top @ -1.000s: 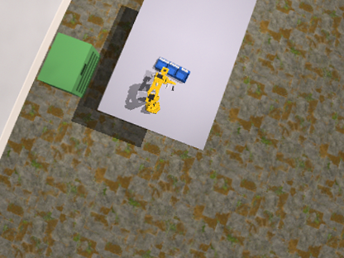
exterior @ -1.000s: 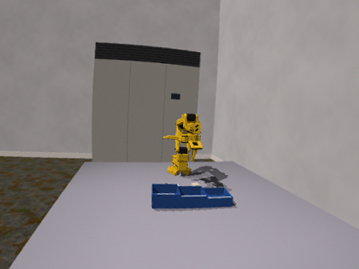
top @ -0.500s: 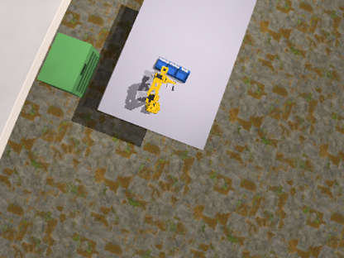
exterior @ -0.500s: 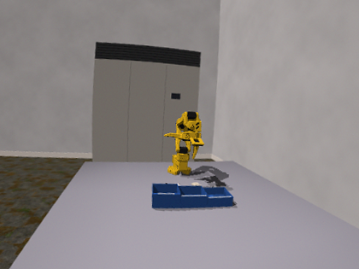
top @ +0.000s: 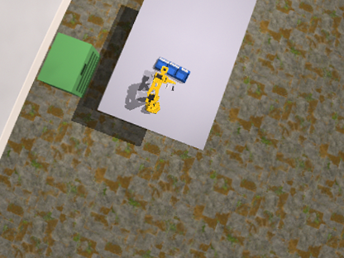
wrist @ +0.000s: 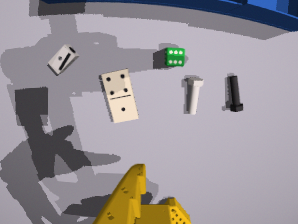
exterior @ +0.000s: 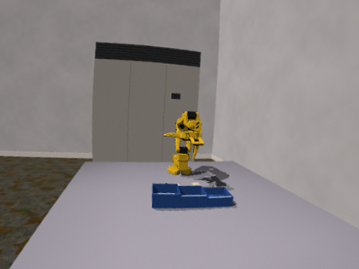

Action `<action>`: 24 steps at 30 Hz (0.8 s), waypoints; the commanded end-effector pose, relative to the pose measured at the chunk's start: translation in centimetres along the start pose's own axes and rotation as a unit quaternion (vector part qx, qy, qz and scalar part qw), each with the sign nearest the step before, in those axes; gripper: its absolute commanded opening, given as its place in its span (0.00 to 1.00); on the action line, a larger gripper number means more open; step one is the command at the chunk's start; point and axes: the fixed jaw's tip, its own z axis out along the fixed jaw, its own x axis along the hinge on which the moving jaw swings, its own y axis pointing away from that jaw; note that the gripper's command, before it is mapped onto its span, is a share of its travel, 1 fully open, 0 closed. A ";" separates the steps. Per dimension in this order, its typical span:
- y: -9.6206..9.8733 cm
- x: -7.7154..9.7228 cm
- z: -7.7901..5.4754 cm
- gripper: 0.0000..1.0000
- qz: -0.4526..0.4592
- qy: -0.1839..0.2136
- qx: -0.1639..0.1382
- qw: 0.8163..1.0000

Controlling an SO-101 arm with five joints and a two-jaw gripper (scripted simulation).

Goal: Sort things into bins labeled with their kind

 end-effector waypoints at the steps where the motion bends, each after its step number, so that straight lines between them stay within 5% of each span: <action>1: 0.1 -0.7 -0.8 1.00 -0.003 -0.029 0.000 1.000; 24: -4.1 -7.6 -1.0 1.00 -0.001 -0.184 0.053 0.982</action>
